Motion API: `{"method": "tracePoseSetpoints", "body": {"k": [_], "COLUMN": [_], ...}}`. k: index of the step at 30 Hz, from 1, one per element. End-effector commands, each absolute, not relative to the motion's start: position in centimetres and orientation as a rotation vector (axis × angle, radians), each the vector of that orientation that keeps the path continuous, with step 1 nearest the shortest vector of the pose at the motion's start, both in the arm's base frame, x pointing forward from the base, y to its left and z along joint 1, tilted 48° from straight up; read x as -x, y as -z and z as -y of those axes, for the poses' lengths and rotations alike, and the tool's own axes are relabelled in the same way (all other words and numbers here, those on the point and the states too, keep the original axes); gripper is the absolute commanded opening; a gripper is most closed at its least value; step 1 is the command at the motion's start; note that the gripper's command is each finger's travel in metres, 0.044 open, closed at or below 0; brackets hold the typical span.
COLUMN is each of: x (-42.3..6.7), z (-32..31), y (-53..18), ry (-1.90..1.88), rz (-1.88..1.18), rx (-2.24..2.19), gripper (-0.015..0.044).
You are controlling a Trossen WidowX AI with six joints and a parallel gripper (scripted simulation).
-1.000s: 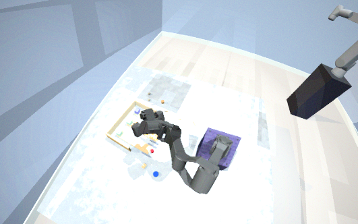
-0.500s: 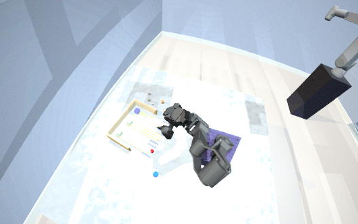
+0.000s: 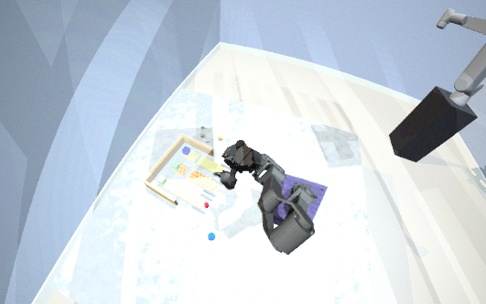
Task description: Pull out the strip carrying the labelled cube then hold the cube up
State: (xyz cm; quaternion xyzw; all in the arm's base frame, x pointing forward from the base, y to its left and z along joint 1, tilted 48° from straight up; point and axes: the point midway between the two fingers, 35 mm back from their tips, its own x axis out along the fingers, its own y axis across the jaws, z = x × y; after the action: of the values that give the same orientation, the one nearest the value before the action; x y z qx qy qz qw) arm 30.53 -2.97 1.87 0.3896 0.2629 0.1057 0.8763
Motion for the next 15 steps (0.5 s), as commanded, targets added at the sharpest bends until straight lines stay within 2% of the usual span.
{"method": "tracePoseSetpoints", "body": {"k": [1, 15], "x": [-30.6, -38.7], "z": [2.9, -4.0], "y": [-1.8, 0.4], "ry": [-0.228, -0.41], "rz": [-0.554, -1.076], "rx": [-0.808, -0.832], "gripper": [0.0374, 0.0006]}}
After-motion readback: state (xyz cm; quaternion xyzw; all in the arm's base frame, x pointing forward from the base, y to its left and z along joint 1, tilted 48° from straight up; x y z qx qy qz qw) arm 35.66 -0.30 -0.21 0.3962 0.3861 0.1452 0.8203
